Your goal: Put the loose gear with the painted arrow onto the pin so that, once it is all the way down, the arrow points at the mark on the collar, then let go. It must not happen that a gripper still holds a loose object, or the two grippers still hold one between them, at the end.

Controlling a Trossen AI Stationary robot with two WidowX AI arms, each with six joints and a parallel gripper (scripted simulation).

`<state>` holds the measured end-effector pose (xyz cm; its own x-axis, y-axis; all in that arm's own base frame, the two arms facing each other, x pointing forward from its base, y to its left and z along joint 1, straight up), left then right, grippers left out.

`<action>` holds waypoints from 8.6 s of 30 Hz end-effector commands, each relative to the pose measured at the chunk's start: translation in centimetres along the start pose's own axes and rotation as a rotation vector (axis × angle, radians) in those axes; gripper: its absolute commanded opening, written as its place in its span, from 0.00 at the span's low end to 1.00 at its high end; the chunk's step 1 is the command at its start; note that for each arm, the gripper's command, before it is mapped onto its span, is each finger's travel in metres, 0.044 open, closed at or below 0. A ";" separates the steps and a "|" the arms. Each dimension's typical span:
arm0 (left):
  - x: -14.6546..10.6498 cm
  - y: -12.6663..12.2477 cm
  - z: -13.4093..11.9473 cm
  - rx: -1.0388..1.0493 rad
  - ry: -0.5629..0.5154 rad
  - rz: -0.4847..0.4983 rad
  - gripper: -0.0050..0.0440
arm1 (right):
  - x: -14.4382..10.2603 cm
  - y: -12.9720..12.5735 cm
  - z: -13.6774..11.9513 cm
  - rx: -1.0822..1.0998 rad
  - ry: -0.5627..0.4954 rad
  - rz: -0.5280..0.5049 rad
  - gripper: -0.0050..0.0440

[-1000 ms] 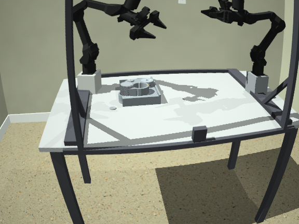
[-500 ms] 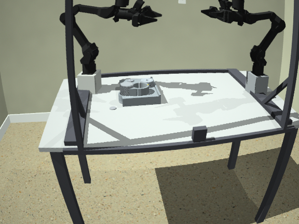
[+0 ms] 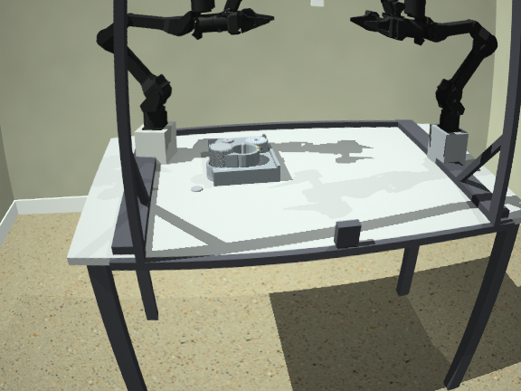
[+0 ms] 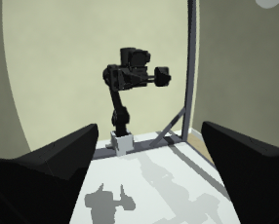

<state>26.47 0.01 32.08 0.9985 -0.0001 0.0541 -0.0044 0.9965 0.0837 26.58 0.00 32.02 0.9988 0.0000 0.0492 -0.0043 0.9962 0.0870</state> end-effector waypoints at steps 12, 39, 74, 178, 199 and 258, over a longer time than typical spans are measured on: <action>0.0 0.1 0.1 0.008 0.000 0.006 0.87 | -0.1 0.1 0.9 0.000 -0.027 0.002 0.92; 5.1 -0.6 -10.5 -0.678 0.654 0.193 0.87 | -0.1 0.1 0.9 0.000 -0.027 0.002 0.92; 2.8 -1.4 -23.9 -1.294 1.282 1.282 0.87 | -0.1 0.1 0.9 0.000 -0.027 0.002 0.92; 3.0 -1.5 -25.1 -1.290 1.264 1.211 0.10 | -0.1 0.1 0.9 0.000 -0.027 0.002 0.92; 3.0 -1.5 -25.1 -1.289 1.264 1.211 0.10 | -0.1 0.1 0.9 0.000 -0.027 0.002 0.92; 3.0 -1.5 -25.1 -1.289 1.264 1.210 0.10 | -0.1 0.1 0.9 0.000 -0.027 0.002 0.92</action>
<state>30.03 0.61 5.62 -0.0181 -0.0002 -0.9998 -0.9991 -0.0371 0.0181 26.58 0.00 32.03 0.9988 0.0000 0.0498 -0.0043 0.9962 0.0870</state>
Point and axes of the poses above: on each arm, the point midway between the two fingers, 35 mm back from their tips, its own x axis out along the fingers, its own y axis across the jaws, z = x × y, the point moved 5 cm from there along -x, back along the fingers, and after that the axes turned 5 degrees about x, right-handed, at the moved point
